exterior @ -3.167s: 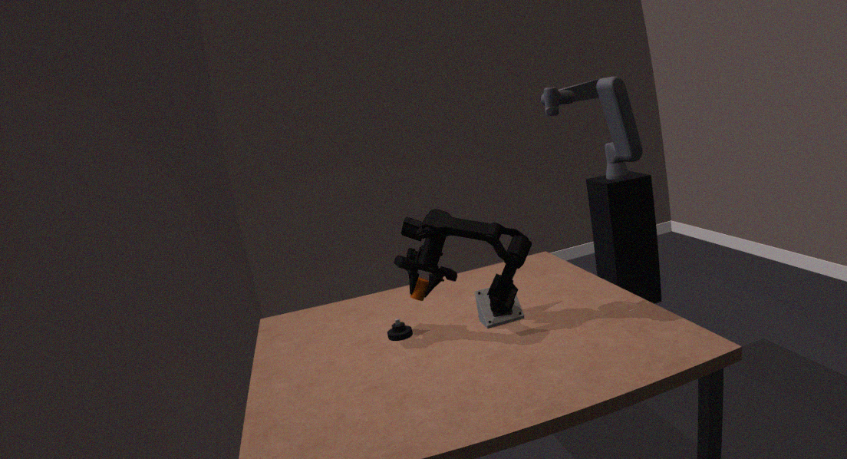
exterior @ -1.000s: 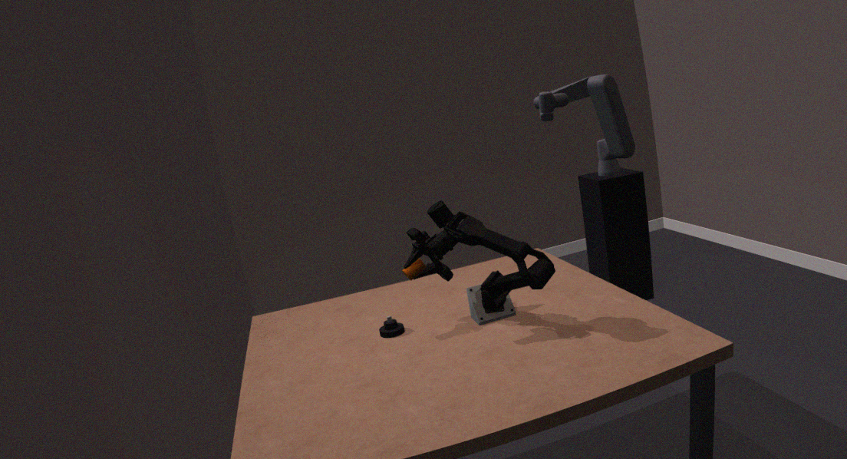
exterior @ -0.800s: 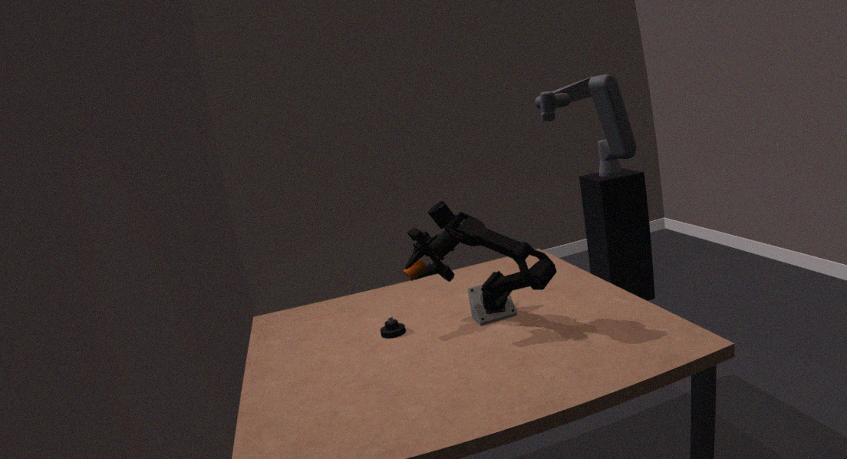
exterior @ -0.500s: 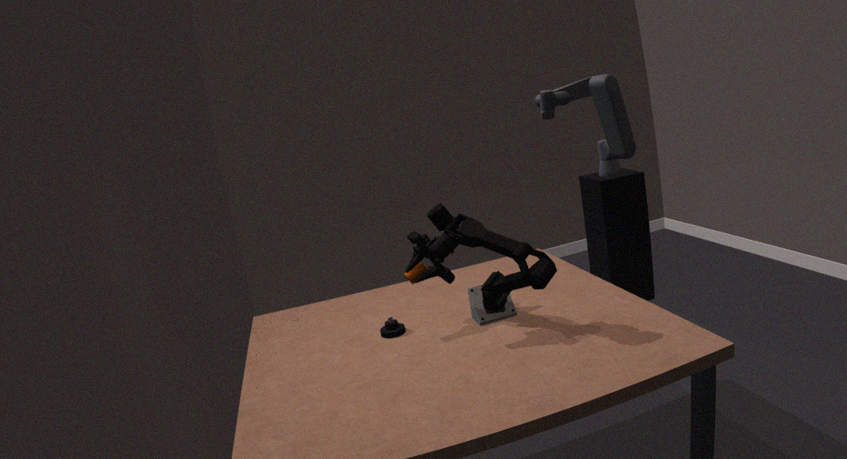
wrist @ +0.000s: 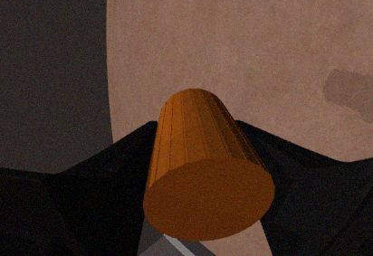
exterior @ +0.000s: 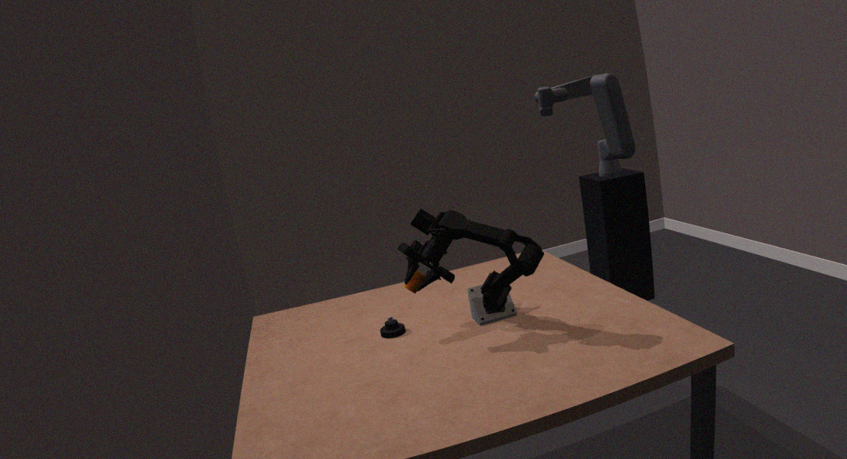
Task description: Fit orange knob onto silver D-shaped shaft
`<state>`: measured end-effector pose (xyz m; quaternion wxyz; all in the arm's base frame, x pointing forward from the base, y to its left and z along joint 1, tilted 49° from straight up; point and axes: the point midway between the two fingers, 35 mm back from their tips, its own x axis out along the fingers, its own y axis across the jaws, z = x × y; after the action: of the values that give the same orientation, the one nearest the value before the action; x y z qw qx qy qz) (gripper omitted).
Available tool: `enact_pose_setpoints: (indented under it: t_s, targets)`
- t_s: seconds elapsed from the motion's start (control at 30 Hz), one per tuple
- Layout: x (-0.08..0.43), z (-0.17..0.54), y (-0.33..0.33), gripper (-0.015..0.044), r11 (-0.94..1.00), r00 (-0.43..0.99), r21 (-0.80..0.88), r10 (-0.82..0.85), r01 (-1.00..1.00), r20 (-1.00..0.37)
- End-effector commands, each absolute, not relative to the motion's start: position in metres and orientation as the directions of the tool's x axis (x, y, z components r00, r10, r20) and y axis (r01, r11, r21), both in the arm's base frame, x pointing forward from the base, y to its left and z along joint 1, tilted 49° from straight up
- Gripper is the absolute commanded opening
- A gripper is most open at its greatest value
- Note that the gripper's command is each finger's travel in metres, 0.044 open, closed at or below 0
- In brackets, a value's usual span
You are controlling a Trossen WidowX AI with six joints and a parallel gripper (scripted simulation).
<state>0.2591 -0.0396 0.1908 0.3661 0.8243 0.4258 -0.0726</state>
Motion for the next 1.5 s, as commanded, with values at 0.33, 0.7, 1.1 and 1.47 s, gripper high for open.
enact_pose_setpoints:
  t_s: [0.33,0.7,1.1,1.47]
  targets:
    - [0.266,0.176,-0.017,0.0000,-0.106,0.319,0.365,0.735,0.925,-0.598]
    - [0.270,0.162,0.003,0.0000,0.114,0.042,0.184,0.736,0.976,-0.675]
    - [0.276,0.136,0.030,0.0000,0.166,-0.024,0.144,0.730,0.976,-0.683]
    - [0.278,0.099,0.069,0.0000,0.192,-0.057,0.127,0.735,0.973,-0.676]
